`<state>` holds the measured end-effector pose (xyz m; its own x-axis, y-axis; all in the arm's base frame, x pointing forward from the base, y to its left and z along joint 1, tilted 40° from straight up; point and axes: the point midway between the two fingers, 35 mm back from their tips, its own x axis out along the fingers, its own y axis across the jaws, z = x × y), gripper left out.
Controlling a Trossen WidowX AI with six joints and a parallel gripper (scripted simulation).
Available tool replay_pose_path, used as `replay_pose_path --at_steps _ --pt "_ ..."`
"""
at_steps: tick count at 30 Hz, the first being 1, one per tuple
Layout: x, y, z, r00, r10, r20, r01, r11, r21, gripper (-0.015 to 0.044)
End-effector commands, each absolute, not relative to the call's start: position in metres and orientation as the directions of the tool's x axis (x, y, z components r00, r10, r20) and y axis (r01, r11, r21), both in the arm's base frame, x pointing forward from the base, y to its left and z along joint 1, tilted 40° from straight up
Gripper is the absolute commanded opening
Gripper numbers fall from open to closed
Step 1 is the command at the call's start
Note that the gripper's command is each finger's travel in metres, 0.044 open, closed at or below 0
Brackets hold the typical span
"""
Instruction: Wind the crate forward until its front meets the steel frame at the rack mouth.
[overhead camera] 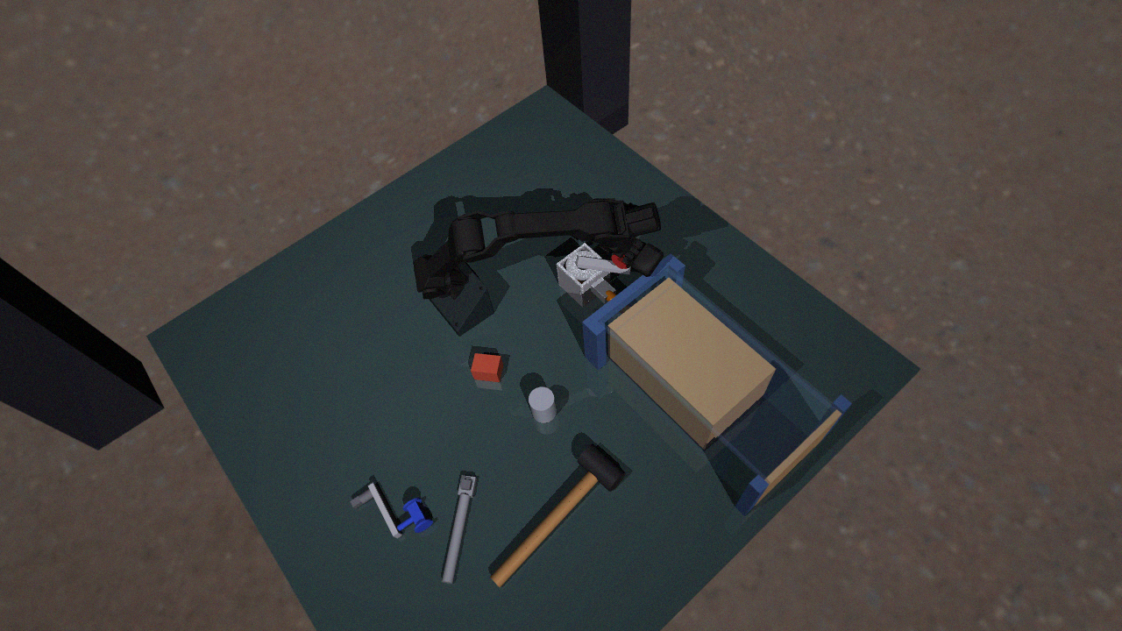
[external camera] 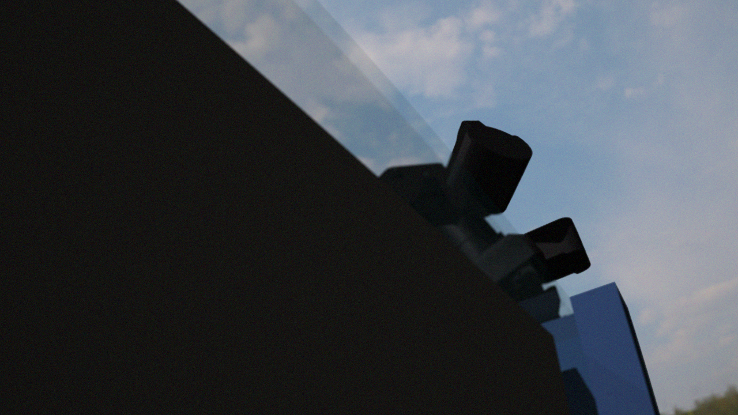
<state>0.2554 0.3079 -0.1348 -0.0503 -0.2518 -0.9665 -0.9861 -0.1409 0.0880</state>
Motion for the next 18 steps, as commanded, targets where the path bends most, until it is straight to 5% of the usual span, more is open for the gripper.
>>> replay_pose_path --at_steps 1,18 --pt "0.24 0.319 -0.142 -0.074 -0.238 -0.969 -0.981 -0.156 0.113 0.0" --pt "0.22 0.328 -0.149 -0.075 -0.236 -0.969 -0.981 -0.156 0.114 0.0"
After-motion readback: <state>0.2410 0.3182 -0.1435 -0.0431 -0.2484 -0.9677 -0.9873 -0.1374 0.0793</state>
